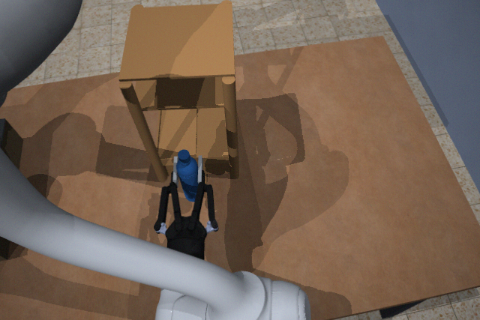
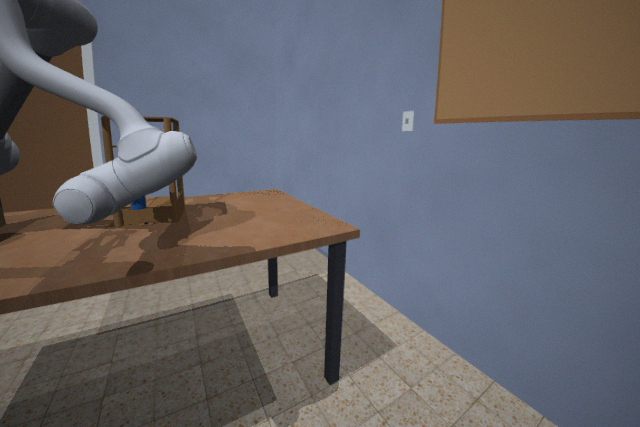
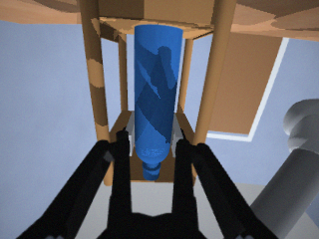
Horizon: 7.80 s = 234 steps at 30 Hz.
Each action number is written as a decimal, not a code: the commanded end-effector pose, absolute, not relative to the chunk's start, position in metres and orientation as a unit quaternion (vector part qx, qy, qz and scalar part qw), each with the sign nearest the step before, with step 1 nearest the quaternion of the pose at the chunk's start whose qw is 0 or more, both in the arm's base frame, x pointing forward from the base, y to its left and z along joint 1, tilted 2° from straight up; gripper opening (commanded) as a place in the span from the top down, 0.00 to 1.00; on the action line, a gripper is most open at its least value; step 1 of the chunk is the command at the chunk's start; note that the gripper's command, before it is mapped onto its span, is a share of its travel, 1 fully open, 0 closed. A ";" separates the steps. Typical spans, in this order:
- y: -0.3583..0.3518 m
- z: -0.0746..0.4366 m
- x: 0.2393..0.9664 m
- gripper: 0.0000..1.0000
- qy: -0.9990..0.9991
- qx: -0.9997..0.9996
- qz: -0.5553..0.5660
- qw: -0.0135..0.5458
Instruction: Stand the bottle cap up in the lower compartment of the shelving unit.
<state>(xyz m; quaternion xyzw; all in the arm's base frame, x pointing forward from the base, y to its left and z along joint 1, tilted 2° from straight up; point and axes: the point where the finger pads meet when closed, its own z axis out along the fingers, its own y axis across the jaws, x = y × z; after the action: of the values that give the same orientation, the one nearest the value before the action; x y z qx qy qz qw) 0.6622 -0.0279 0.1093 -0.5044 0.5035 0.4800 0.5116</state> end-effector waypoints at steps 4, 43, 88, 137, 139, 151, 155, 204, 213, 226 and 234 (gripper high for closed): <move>-0.027 0.110 0.662 1.00 0.503 -0.504 0.480 0.512; 0.040 0.108 0.664 1.00 0.503 -0.504 0.480 0.512; 0.114 0.107 0.667 1.00 0.503 -0.504 0.480 0.512; 0.114 0.107 0.667 1.00 0.503 -0.504 0.480 0.512; 0.114 0.107 0.667 1.00 0.503 -0.504 0.480 0.512; 0.114 0.106 0.667 1.00 0.503 -0.504 0.480 0.512; 0.114 0.099 0.667 1.00 0.503 -0.504 0.480 0.512; 0.114 0.080 0.668 0.92 0.503 -0.504 0.480 0.512; 0.114 0.080 0.668 0.76 0.503 -0.504 0.480 0.512; 0.114 0.080 0.668 0.60 0.503 -0.504 0.480 0.512; 0.113 0.080 0.668 0.60 0.503 -0.504 0.480 0.512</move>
<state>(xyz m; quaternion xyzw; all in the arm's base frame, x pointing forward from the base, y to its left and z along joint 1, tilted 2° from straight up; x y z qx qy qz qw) 0.6675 0.1135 0.0794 -0.5044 0.5035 0.4800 0.5115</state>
